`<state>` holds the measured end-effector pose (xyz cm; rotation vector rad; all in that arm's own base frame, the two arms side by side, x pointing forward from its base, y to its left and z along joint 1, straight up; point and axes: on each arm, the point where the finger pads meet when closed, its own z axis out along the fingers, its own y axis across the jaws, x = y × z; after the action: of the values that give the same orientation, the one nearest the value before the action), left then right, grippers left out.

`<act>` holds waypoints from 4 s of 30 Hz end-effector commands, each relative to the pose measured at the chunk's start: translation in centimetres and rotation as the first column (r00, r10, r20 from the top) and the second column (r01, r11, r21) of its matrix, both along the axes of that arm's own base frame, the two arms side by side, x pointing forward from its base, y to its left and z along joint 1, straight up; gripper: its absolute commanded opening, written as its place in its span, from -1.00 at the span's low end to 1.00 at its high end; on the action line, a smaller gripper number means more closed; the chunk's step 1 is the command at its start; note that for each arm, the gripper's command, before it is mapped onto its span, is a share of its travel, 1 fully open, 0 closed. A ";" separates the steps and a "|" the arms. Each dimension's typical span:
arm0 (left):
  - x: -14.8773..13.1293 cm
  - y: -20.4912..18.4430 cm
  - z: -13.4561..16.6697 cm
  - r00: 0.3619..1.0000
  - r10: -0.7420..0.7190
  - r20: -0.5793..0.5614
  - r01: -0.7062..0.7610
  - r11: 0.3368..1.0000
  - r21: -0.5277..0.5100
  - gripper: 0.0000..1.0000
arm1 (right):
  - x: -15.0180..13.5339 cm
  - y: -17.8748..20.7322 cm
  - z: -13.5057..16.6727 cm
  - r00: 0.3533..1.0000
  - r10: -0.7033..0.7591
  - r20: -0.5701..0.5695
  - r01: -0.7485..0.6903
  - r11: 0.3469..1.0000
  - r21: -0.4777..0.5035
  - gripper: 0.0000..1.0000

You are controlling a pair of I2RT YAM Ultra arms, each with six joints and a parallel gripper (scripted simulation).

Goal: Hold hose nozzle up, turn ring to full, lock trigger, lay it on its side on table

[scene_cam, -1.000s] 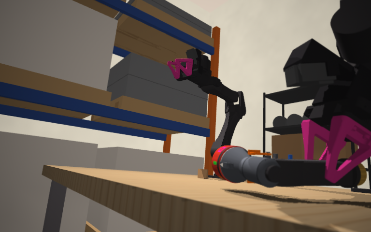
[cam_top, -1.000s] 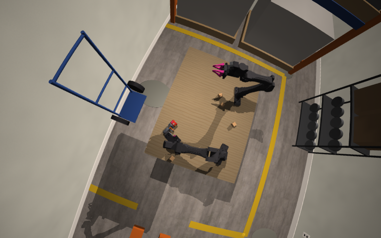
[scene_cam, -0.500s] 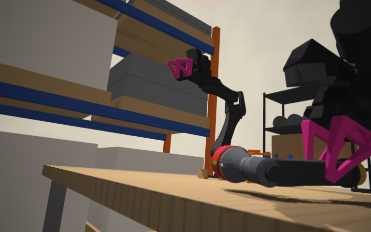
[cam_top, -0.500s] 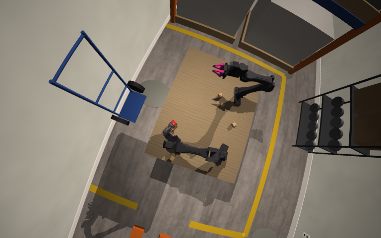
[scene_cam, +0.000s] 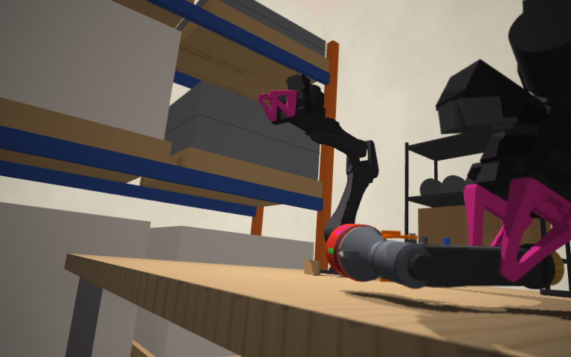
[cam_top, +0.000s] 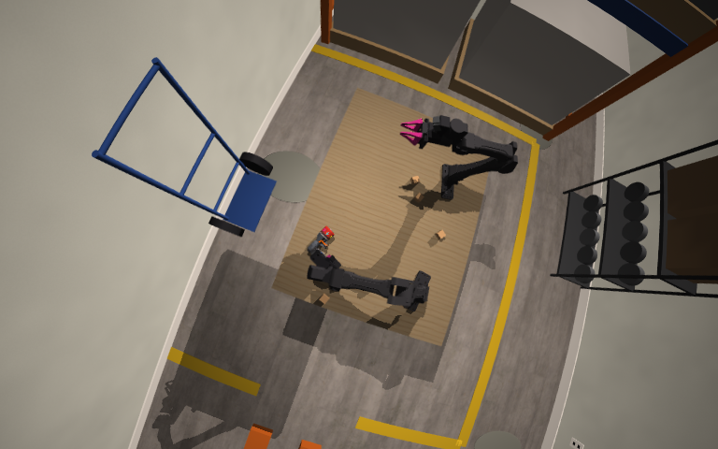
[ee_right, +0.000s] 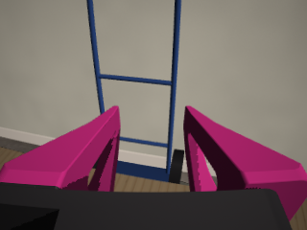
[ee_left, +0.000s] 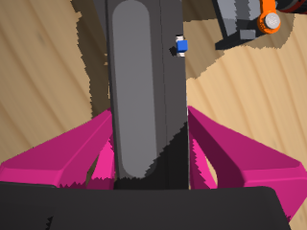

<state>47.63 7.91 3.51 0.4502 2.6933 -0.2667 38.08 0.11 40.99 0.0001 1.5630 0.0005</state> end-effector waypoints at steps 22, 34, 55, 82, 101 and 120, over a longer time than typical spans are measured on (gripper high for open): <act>-2.6 -3.8 6.0 0.999 -0.007 0.035 0.009 0.999 -0.033 -0.29 | 0.0 0.0 2.8 0.998 -0.001 0.061 0.002 1.000 -0.005 -0.26; 4.2 -8.6 6.9 0.923 -0.033 0.383 -0.003 0.996 0.092 -0.29 | 0.0 0.0 2.8 0.998 -0.001 0.061 0.002 1.000 -0.005 -0.26; 4.8 -22.3 6.2 0.722 -0.044 0.691 0.024 0.999 0.038 -0.29 | 0.0 0.0 2.8 0.998 -0.001 0.061 0.002 1.000 -0.005 -0.26; -1.3 -31.2 7.2 0.515 0.070 0.855 0.110 0.983 -0.147 -0.29 | 0.0 0.0 2.8 0.998 -0.001 0.061 0.002 1.000 -0.005 -0.26; -6.5 -35.5 9.8 0.371 0.177 0.911 0.226 0.935 -0.274 -0.29 | 0.0 0.0 2.8 0.998 -0.001 0.061 0.002 1.000 -0.005 -0.26; -6.1 -34.7 13.2 0.321 0.239 0.916 0.238 0.916 -0.322 -0.29 | 0.0 0.0 2.8 0.998 -0.001 0.061 0.002 1.000 -0.005 -0.26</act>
<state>40.25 -26.21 9.19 0.4133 1.5727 -0.3204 38.08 0.11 40.99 0.0001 1.5630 0.0005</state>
